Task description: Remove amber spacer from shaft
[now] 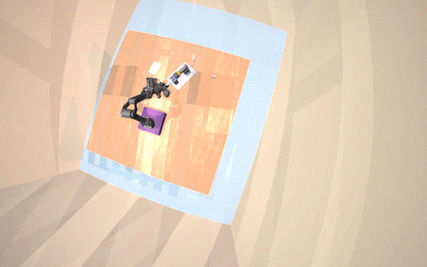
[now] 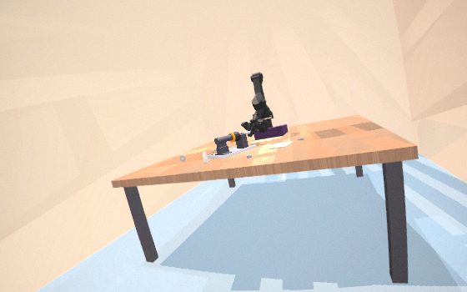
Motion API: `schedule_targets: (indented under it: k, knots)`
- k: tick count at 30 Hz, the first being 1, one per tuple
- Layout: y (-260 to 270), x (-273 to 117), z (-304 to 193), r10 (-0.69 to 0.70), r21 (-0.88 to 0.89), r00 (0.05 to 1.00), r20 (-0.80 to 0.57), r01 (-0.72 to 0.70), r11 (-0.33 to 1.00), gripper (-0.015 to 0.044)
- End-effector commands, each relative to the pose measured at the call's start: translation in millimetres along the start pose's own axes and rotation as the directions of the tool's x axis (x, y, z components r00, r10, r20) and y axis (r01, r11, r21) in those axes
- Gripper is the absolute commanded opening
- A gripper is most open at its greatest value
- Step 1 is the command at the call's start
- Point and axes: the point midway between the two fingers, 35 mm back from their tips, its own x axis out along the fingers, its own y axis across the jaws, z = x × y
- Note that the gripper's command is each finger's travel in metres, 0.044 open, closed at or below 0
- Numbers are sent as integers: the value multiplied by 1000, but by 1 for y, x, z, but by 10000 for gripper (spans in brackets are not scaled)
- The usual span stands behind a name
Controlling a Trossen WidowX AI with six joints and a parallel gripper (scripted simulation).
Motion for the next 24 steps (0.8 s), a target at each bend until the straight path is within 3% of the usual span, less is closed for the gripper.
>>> schedule_targets:
  k: [1, 24]
  knots:
    - [0, -1, 1, 2, 3, 1000, -1, -2, 1000, 0]
    - [0, -2, 2, 2, 3, 1000, -1, -2, 1000, 0]
